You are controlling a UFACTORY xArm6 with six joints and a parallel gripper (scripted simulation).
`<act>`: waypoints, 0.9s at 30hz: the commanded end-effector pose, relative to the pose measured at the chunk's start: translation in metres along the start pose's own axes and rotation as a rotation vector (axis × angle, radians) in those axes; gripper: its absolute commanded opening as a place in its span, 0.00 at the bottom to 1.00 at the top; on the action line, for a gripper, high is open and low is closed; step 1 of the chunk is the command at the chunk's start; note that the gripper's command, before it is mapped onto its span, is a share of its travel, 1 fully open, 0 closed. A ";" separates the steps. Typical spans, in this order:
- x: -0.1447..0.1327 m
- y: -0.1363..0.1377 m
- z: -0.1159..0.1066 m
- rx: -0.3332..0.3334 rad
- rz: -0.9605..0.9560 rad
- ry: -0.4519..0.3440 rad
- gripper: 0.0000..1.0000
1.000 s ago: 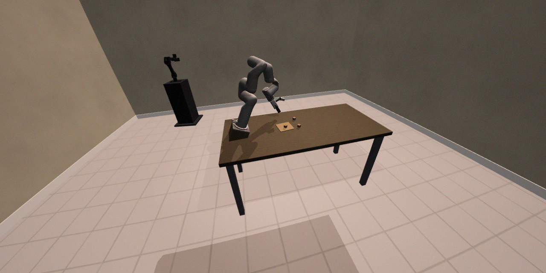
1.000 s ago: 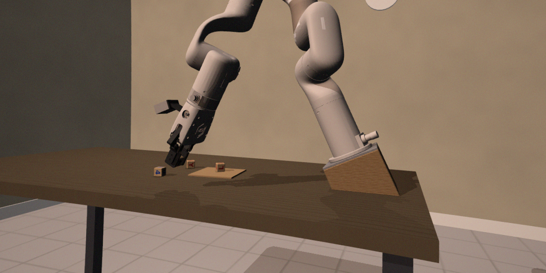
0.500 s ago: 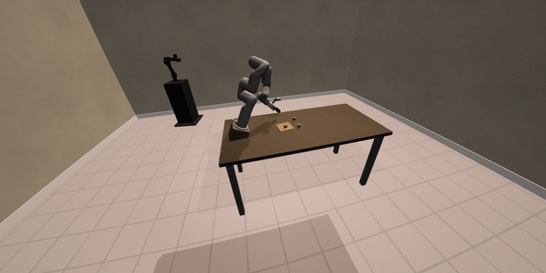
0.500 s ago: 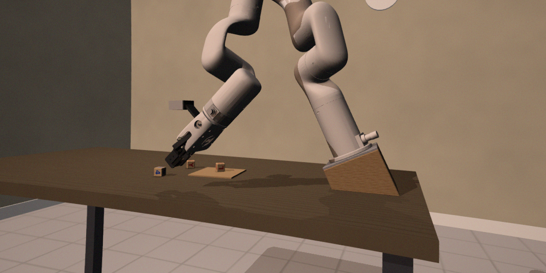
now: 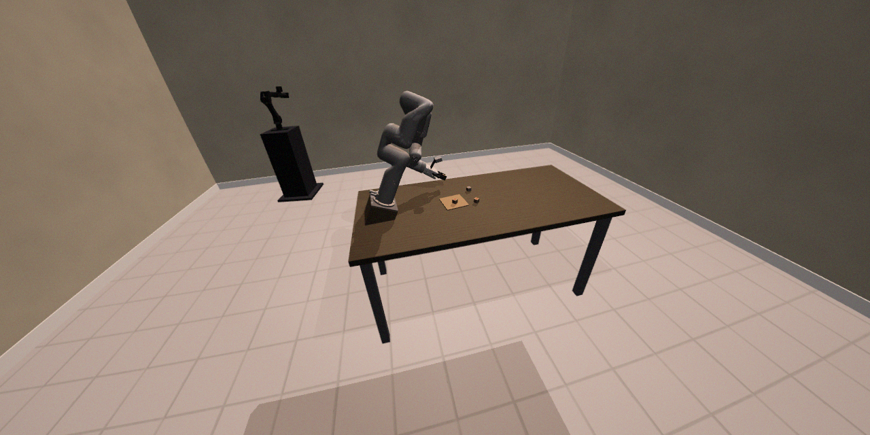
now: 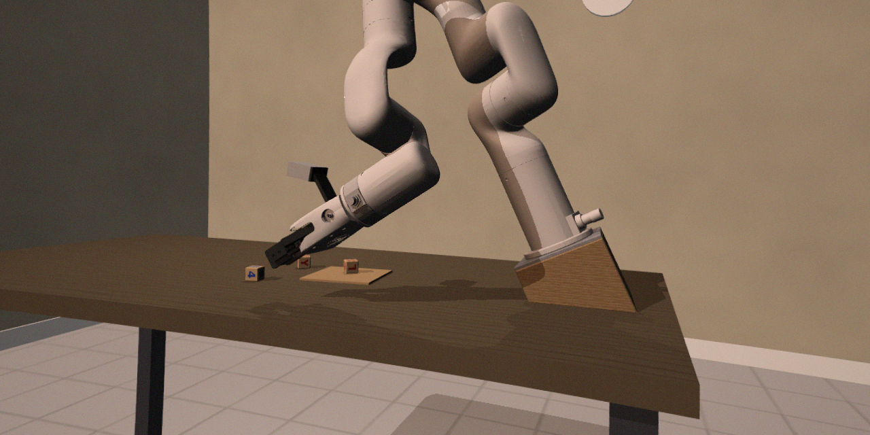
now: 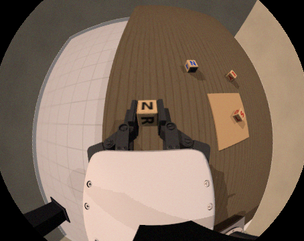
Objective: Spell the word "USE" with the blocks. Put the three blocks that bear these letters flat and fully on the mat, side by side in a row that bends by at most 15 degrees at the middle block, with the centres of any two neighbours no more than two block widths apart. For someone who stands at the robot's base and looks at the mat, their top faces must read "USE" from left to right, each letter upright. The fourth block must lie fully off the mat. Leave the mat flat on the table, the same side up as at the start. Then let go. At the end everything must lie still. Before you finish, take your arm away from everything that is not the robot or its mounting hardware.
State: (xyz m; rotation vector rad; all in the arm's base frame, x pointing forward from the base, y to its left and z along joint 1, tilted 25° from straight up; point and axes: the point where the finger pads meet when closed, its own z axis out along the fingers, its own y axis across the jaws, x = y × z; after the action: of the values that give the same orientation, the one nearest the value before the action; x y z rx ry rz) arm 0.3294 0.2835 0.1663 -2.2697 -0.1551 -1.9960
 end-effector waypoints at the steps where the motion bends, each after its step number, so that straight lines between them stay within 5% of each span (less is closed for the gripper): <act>1: 0.000 0.000 0.001 -0.002 0.003 0.007 0.21; 27: -0.042 -0.001 0.027 -0.002 0.003 0.007 0.21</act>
State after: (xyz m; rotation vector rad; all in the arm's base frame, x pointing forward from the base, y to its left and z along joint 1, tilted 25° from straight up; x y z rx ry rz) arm 0.3480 0.2873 0.1245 -2.2671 -0.1509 -2.0013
